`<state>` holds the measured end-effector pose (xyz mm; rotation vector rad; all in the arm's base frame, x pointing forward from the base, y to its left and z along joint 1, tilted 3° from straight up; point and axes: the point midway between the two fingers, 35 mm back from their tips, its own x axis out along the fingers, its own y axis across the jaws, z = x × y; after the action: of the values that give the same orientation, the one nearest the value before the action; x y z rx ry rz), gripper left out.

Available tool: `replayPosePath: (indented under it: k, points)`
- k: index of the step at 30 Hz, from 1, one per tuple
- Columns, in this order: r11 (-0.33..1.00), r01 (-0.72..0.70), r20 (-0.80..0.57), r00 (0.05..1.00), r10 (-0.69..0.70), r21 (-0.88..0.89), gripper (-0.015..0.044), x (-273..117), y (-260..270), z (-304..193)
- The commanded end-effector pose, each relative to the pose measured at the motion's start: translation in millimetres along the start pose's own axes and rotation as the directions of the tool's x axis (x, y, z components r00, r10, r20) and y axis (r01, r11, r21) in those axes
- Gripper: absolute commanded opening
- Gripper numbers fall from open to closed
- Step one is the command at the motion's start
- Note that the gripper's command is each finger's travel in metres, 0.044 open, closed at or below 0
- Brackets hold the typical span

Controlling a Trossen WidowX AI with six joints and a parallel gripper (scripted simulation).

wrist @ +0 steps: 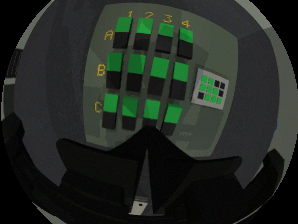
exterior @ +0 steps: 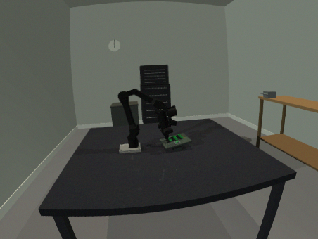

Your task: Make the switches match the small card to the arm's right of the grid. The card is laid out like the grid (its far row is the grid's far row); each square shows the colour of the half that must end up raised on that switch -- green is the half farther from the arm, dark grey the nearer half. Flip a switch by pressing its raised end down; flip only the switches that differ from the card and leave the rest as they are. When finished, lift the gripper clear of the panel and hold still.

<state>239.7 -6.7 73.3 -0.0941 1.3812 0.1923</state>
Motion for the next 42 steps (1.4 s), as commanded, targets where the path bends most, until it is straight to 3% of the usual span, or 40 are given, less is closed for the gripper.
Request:
replayPosePath:
  k: [1, 42]
  points:
    - [1.000, -0.003, -0.003, 1.000, 0.003, 0.004, 0.0000, 1.6, 0.3, -0.4]
    - [1.000, -0.003, -0.003, 1.000, 0.003, 0.004, 0.0000, 7.1, 0.3, -0.6]
